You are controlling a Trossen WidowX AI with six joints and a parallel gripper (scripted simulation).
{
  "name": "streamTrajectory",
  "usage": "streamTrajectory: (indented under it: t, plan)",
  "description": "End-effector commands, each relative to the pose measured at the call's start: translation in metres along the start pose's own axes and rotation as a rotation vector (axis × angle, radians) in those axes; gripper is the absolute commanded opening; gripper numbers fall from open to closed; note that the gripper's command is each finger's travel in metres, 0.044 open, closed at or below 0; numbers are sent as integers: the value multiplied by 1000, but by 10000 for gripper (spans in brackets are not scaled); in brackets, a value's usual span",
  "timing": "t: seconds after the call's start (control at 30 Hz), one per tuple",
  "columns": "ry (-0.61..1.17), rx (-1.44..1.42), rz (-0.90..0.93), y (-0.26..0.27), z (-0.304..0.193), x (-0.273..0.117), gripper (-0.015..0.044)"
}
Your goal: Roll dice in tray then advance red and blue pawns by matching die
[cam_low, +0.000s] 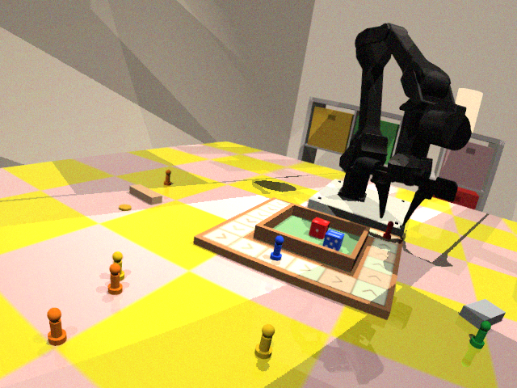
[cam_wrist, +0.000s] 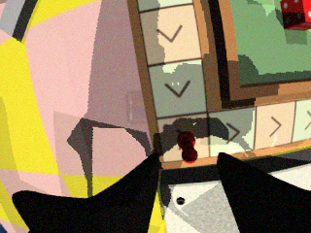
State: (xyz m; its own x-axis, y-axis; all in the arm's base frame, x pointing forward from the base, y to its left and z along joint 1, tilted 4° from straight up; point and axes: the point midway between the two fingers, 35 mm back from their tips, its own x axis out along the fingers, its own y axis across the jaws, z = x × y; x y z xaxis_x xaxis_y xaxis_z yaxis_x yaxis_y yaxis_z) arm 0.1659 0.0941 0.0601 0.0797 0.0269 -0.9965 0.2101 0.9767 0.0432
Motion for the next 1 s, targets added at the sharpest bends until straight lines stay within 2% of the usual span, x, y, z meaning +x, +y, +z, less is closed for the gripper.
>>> streamTrajectory:
  t: [0.0,0.43,0.6,0.97]
  plan:
    - [3,2,-8,-1,0,8,200]
    - [3,2,-8,-2,-1,26,200]
    - [3,2,-8,-2,-1,26,69]
    - [3,2,-8,-2,-1,26,0]
